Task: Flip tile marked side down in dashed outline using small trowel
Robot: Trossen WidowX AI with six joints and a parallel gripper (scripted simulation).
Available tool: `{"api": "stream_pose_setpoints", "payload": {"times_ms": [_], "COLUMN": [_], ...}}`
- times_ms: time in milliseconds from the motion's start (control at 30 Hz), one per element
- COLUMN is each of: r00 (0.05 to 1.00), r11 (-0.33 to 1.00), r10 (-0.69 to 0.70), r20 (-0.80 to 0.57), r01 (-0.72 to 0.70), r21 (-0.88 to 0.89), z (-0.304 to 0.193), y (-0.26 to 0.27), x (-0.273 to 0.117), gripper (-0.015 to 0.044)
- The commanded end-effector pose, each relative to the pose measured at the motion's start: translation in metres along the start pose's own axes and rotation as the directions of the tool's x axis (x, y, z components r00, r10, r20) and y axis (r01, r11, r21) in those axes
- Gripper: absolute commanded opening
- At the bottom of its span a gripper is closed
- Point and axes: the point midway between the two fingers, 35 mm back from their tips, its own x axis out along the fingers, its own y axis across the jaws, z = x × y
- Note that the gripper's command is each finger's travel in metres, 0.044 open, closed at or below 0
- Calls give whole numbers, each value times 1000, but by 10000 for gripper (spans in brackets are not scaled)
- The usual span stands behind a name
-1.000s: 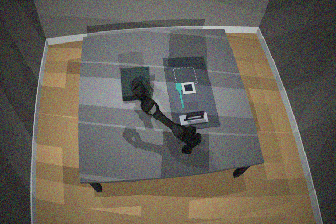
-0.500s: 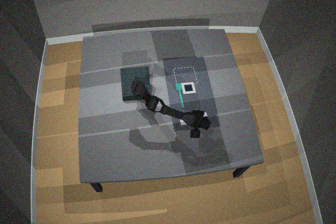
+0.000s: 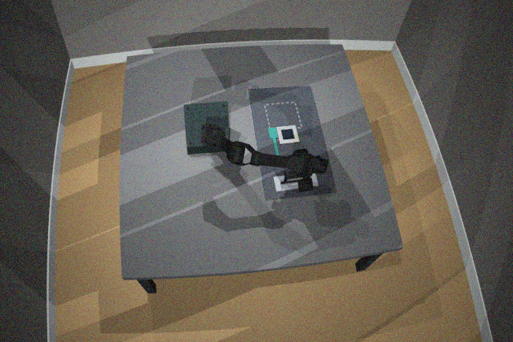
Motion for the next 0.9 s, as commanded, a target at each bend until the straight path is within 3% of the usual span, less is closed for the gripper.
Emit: {"api": "stream_pose_setpoints", "payload": {"times_ms": [0,200,867], "r00": [999,979,978], "r11": [1000,993,993], "r10": [-11,-92,-96], "r20": [-41,-183,-187], "r01": [10,77,80], "r21": [-21,-89,-91], "z": [-3,-17,-21], "y": [9,27,25], "x": [-2,-16,6], "gripper": [270,270,270]}}
